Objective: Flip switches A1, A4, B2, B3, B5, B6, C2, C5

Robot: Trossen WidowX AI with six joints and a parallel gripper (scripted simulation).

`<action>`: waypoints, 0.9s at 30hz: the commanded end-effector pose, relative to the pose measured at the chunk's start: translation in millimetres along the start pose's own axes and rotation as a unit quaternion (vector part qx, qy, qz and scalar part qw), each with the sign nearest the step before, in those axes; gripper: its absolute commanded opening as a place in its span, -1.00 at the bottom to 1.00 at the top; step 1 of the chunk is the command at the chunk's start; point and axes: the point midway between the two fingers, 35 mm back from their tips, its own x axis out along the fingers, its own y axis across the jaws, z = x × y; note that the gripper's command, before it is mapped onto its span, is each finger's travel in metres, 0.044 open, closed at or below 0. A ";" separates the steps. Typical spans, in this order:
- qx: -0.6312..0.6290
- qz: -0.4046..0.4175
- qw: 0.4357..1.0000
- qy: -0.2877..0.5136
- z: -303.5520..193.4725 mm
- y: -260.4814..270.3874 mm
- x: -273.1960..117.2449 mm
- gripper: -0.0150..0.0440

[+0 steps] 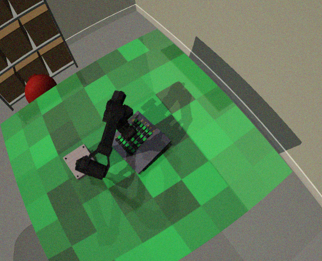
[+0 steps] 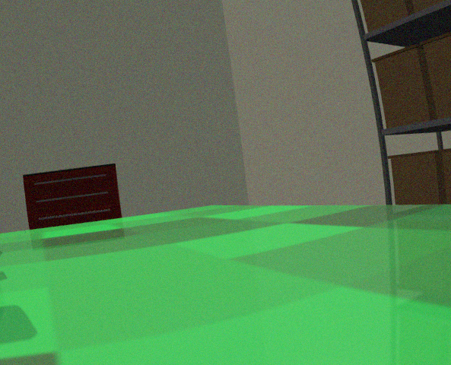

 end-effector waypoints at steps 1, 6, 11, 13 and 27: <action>-0.003 -0.004 1.000 0.015 -4.7 0.7 21.1 -0.49; -0.003 -0.004 1.000 0.015 -4.7 0.7 22.4 -0.49; -0.003 -0.005 1.000 0.015 -4.9 0.5 31.2 -0.49; -0.003 -0.005 1.000 0.015 -4.8 0.5 32.5 -0.49; -0.003 -0.005 1.000 0.015 -4.7 0.3 45.1 -0.49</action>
